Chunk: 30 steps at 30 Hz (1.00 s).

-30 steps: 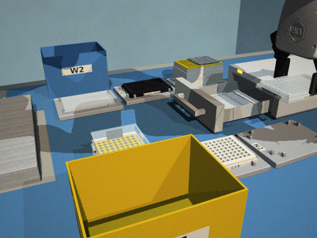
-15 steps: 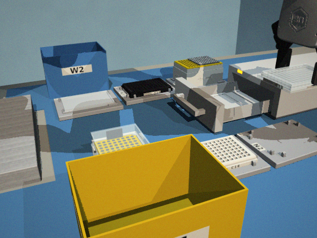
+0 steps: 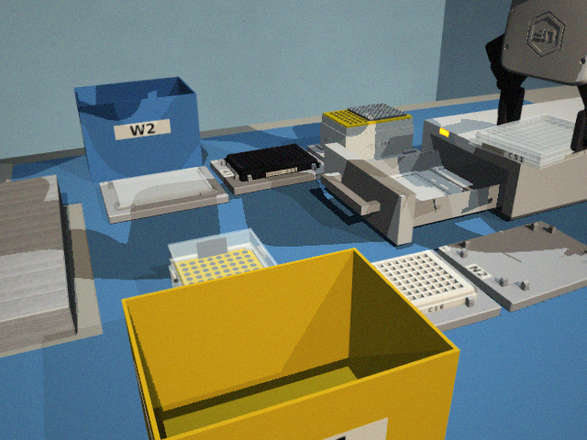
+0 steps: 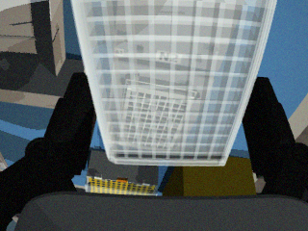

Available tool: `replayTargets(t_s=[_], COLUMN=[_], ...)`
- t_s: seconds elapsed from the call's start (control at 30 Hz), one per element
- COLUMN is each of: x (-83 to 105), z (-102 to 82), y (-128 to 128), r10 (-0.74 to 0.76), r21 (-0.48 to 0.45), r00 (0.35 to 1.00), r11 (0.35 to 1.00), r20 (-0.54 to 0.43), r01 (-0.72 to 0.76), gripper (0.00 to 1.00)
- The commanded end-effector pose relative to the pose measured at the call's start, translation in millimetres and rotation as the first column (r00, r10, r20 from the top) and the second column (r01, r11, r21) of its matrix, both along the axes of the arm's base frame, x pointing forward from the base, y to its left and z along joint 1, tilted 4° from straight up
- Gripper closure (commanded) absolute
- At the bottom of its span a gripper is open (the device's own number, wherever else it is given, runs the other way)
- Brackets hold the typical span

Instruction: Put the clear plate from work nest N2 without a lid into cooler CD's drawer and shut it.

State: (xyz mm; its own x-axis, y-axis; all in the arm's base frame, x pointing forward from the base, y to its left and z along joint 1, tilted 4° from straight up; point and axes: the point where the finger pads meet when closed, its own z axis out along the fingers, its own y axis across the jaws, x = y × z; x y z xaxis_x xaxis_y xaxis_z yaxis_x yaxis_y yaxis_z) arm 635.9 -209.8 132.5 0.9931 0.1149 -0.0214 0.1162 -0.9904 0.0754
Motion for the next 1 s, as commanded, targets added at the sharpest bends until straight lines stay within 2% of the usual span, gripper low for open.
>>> replayTargets(t_s=[0.0, 0.1, 0.23, 0.4, 0.6, 0.67, 0.97], x=[0.3, 0.1, -0.6, -1.5, -2.6, -2.6, -4.1], z=[2.0, 1.8, 1.0, -0.1, -1.3, -1.3, -3.1], y=[13.4, 16.0, 26.7, 40.0, 55.9, 55.9, 79.8], r10=[0.175, 0.207, 0.335, 0.486, 0.65, 0.65, 0.844], r21=[0.002, 0.002, 0.005, 0.011, 0.02, 0.02, 0.038], r00=[0.985, 0.978, 0.942, 0.873, 0.759, 0.759, 0.533], r11=[0.985, 0.978, 0.942, 0.874, 0.76, 0.76, 0.535], r20=[-0.003, -0.005, -0.015, -0.027, -0.039, -0.039, -0.053], r01=[-0.175, -0.207, -0.335, -0.486, -0.649, -0.649, -0.844], gripper=[1.0, 1.0, 1.0, 1.0, 1.0, 1.0, 1.0])
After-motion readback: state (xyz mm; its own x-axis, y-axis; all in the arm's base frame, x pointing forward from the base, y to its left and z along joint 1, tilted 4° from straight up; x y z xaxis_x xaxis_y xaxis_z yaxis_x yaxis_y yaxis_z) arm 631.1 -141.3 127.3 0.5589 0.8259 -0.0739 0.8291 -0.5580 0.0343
